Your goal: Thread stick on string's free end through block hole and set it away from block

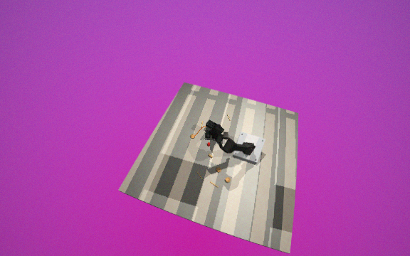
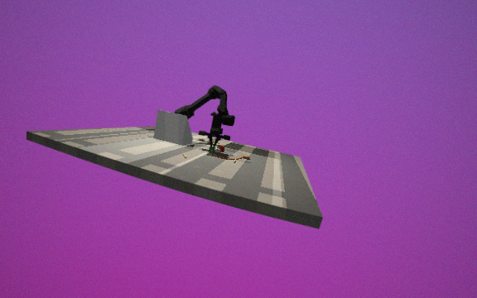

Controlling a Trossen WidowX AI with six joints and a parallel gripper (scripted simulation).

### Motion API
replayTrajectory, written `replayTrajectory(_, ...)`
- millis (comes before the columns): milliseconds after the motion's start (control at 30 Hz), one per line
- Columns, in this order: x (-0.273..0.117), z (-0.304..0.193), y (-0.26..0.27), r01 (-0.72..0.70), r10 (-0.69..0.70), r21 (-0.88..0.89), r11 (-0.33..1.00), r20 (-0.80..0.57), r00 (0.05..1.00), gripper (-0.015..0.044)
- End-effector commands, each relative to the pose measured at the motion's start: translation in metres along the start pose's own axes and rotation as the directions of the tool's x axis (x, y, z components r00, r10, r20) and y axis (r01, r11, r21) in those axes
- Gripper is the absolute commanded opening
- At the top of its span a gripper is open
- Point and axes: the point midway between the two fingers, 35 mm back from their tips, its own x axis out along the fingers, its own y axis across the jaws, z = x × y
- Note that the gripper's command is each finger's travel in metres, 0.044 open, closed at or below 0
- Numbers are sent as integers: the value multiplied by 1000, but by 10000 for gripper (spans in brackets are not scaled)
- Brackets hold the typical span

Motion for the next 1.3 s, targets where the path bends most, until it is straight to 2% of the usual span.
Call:
replayTrajectory(0, 0, -6, -1, 1, -1, 1, 1000, 0, 1000, 0)
replayTrajectory(1267, -3, -41, -1, 0, 0, 1, 1000, -2, 1000, 0)
